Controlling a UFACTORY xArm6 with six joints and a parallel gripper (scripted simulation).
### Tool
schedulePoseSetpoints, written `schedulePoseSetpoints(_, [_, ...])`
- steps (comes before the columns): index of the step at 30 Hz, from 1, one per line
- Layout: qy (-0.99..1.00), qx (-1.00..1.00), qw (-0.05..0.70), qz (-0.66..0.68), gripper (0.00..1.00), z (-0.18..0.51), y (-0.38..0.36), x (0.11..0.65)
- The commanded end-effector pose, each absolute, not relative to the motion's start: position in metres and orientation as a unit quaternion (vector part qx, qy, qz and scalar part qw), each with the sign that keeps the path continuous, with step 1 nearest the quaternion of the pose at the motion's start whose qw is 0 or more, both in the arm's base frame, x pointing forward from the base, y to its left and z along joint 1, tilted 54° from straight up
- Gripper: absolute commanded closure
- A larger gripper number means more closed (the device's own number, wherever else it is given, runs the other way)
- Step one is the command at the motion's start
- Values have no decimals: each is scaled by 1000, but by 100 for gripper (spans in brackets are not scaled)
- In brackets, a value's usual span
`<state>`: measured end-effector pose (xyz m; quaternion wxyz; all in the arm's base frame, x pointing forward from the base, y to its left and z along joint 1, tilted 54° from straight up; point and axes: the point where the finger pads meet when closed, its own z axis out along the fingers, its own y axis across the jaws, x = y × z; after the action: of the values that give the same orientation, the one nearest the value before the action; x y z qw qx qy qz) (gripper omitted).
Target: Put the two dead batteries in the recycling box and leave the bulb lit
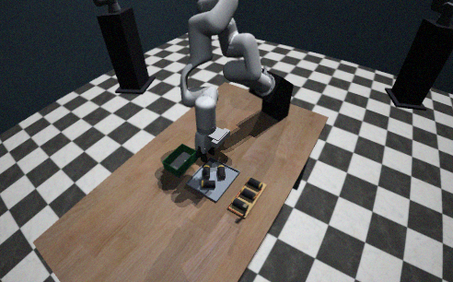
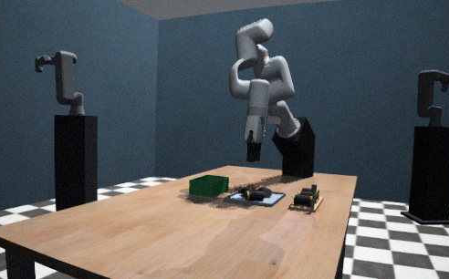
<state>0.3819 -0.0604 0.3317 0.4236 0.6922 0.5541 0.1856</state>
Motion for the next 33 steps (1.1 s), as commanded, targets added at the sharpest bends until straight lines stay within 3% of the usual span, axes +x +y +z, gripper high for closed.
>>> schedulePoseSetpoints(1, [568,689,406,195,49,335,-75,377])
schedulePoseSetpoints(33, [472,758,377,247,49,336,-82,375])
